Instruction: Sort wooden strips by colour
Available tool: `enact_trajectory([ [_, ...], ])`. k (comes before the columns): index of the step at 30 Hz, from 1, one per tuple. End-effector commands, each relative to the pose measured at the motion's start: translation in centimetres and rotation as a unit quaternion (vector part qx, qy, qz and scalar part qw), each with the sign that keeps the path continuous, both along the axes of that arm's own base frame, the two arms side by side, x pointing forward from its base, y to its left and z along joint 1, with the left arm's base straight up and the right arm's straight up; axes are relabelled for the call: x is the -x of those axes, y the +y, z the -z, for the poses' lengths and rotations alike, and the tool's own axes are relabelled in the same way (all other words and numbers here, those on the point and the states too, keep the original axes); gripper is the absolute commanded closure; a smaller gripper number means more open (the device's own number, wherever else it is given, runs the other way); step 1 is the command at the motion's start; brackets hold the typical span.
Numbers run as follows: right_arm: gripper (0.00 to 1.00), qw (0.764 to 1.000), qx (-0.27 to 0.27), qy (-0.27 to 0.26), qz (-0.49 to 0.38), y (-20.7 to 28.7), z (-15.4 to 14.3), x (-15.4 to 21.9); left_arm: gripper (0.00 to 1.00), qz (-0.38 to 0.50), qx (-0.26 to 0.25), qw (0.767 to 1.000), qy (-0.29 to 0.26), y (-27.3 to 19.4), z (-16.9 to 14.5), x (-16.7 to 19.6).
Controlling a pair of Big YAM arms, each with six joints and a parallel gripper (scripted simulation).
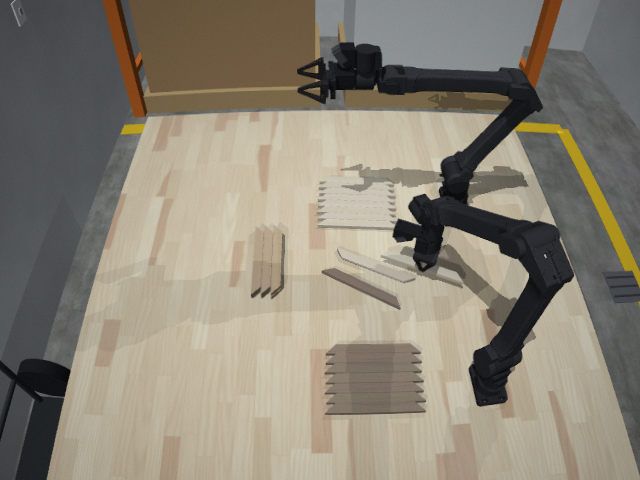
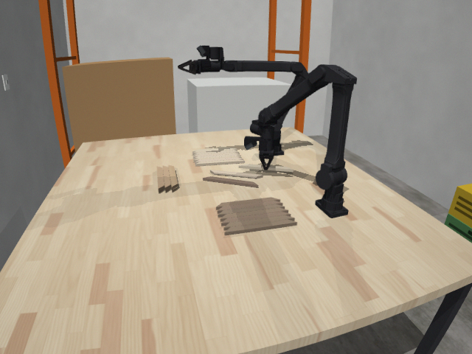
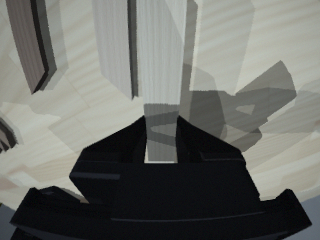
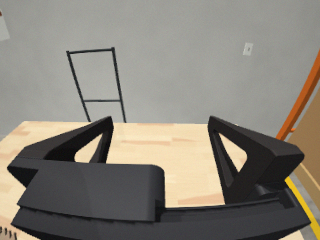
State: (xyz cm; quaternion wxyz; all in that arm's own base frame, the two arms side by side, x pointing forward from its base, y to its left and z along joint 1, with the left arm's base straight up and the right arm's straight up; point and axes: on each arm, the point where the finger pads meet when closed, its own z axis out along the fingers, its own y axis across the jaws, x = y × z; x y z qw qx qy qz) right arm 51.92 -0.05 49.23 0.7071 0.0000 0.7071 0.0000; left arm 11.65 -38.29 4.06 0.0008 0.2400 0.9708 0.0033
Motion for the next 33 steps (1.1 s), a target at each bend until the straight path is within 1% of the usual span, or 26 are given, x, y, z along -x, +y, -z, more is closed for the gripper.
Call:
enact_trajectory([
  [1,0.0,0.999,-0.007,-0.033,0.009,-0.9,-3.7,-0.3,1.0,-0.024,0.017,1.0,-0.007,-0.7,-0.7,1.1],
  [3,0.0,0.999,-0.007,-0.033,0.009,-0.9,-3.7,-0.3,1.0,-0.029,0.017,0.999,-0.007,-1.2,-0.6,0.9],
  [4,0.0,0.999,-0.007,-0.033,0.009,-0.9,-3.7,-0.3,1.0,-0.023,0.004,1.0,-0.004,-0.4,0.4,1.7],
  [7,0.0,0.999,-0.007,-0.034,0.009,-0.9,-3.7,-0.3,1.0,-0.012,0.017,1.0,-0.005,-0.8,-0.6,3.3],
  [9,0.0,0.999,-0.007,-0.034,0.009,-0.9,-3.7,-0.3,1.0,-0.01,0.016,1.0,-0.005,-0.7,-0.6,3.6],
  [10,0.0,0.999,-0.007,-0.034,0.009,-0.9,-3.7,-0.3,1.0,-0.008,0.024,1.0,-0.007,-1.7,-0.9,3.4],
  [11,0.0,0.999,-0.007,-0.034,0.009,-0.9,-3.7,-0.3,1.0,-0.009,0.019,1.0,-0.007,-1.7,-0.5,3.0],
  [13,0.0,0.999,-0.007,-0.034,0.009,-0.9,-3.7,-0.3,1.0,0.011,0.003,1.0,-0.001,-0.6,-0.2,4.0],
  [14,0.0,0.999,-0.007,-0.037,0.009,-0.9,-4.0,-0.3,1.0,0.008,0.003,1.0,-0.001,-0.5,-0.2,3.7],
  [16,0.0,0.999,-0.007,-0.034,0.009,-0.9,-3.7,-0.3,1.0,0.003,0.003,1.0,-0.001,-0.5,-0.2,3.3],
  [17,0.0,0.999,-0.007,-0.034,0.009,-0.9,-3.7,-0.3,1.0,0.0,0.004,1.0,-0.001,-0.3,0.6,3.2],
  [20,0.0,0.999,-0.007,-0.034,0.009,-0.9,-3.7,-0.3,1.0,-0.002,0.011,1.0,-0.003,-1.0,0.4,3.0],
  [23,0.0,0.999,-0.007,-0.034,0.009,-0.9,-3.7,-0.3,1.0,-0.008,0.003,1.0,-0.001,-0.2,1.3,2.6],
  [33,0.0,0.999,-0.007,-0.034,0.009,-0.9,-3.7,-0.3,1.0,-0.013,0.005,1.0,-0.001,-0.4,2.6,2.4],
])
